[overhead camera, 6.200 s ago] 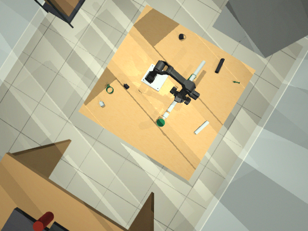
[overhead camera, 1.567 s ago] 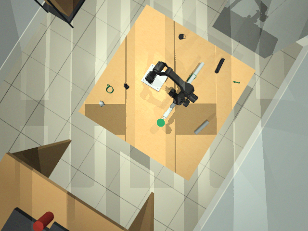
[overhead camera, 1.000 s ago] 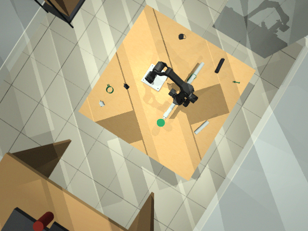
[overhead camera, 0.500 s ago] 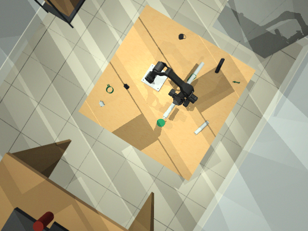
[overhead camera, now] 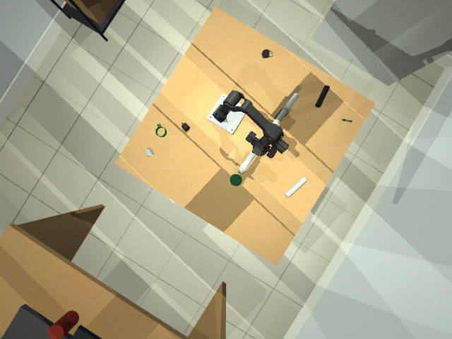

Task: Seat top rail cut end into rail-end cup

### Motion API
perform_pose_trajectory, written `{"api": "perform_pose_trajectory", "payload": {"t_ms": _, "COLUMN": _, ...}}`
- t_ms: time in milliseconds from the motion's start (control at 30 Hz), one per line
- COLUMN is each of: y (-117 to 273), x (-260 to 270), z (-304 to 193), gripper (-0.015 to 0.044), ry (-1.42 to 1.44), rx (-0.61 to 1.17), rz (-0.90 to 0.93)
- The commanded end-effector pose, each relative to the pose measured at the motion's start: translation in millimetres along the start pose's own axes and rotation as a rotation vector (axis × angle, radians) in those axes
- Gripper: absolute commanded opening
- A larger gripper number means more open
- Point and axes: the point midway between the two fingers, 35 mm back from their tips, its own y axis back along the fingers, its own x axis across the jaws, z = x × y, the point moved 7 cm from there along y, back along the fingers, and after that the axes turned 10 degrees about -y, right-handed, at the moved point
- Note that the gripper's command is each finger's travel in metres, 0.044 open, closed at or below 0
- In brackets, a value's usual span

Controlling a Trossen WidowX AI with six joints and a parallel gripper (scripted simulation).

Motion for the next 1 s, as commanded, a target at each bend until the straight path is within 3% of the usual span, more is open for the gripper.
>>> {"api": "perform_pose_trajectory", "payload": {"t_ms": 0, "y": 4.8, "x": 3.2, "z": 7.0, "gripper": 0.0, "ry": -0.009, "rx": -0.01, "rz": 0.019}}
{"api": "perform_pose_trajectory", "payload": {"t_ms": 967, "y": -0.3, "x": 9.2, "z": 19.5, "gripper": 0.0, "ry": -0.009, "rx": -0.011, "rz": 0.02}}
